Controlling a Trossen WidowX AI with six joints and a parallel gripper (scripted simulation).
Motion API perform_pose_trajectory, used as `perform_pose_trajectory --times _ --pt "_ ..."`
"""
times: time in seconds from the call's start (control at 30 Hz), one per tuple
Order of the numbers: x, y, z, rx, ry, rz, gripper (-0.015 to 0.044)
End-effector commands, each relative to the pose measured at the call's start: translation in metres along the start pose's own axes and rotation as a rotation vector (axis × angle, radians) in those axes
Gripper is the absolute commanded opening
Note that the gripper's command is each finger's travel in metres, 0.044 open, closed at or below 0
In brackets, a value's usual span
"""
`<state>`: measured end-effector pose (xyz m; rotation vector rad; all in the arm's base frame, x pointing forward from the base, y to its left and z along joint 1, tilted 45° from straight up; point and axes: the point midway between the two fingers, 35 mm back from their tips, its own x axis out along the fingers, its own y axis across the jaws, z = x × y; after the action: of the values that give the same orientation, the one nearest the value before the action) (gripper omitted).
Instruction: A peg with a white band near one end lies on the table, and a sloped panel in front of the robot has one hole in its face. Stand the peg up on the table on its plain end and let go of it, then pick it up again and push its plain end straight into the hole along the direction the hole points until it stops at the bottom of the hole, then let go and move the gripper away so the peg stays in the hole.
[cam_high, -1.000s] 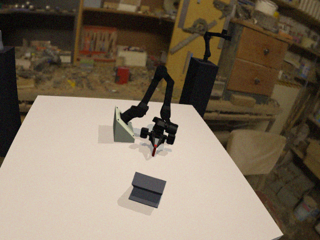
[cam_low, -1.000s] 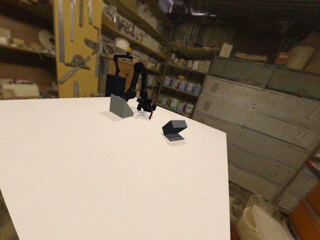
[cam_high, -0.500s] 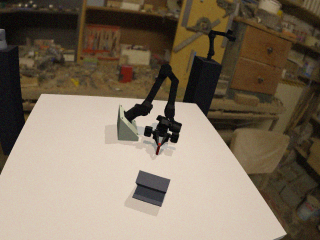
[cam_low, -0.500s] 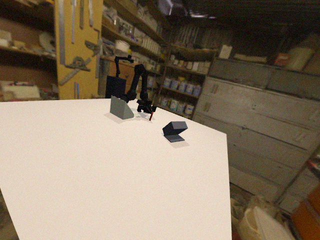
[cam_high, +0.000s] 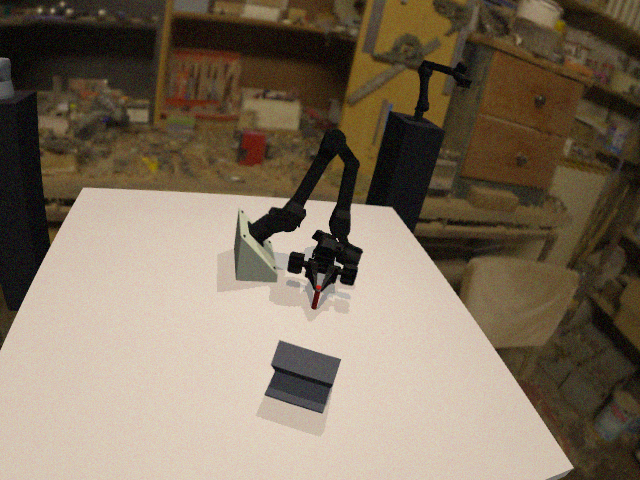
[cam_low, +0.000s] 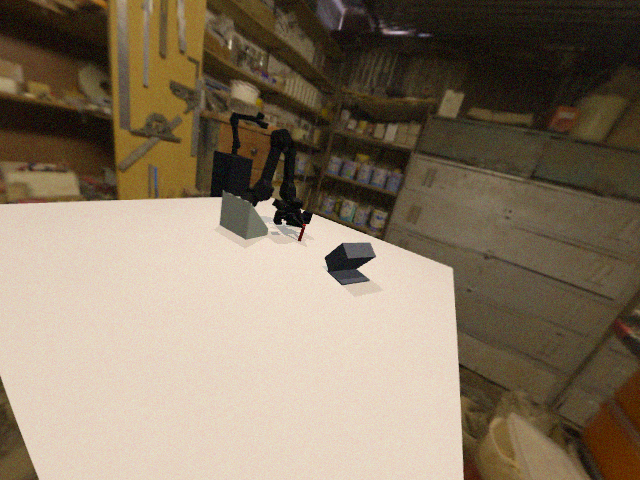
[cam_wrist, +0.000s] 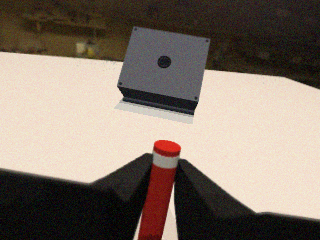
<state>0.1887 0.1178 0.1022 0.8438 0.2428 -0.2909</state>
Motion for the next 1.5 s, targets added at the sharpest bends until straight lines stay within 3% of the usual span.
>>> perform_pose_trajectory --times 0.0,1.47 --pt "-0.0010 0.0001 -0.0025 -0.001 0.001 0.000 0.0051" --pt "-0.0068 -0.0032 -0.0055 0.037 -0.052 0.012 0.0051"
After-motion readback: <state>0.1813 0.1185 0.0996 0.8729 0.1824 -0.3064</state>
